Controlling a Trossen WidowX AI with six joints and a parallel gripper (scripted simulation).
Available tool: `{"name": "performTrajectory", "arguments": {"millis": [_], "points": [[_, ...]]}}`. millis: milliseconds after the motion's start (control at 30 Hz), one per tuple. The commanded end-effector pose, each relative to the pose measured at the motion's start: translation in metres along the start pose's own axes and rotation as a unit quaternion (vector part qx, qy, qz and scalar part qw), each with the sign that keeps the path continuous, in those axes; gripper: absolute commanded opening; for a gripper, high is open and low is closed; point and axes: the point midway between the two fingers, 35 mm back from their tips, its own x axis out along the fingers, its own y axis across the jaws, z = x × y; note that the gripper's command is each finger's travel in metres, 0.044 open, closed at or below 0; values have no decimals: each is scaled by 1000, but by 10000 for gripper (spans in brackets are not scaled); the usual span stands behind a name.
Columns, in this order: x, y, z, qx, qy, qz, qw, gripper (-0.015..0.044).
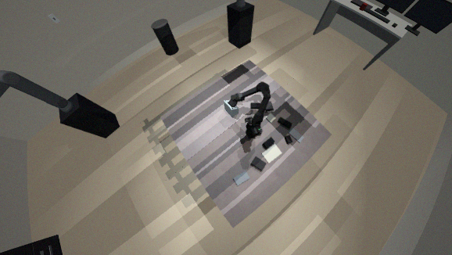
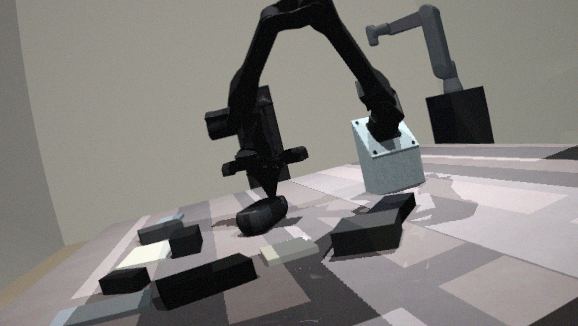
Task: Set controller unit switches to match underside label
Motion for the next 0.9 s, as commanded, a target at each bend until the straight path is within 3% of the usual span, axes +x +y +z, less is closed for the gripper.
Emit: {"name": "performTrajectory", "arguments": {"millis": [0, 433, 600, 867], "points": [[5, 3, -1, 4, -2, 4, 1000, 0], [5, 3, -1, 4, -2, 4, 1000, 0], [-37, 2, -1, 4, -1, 3, 1000, 0], [-40, 2, 12, 4, -2, 3, 1000, 0]]}}
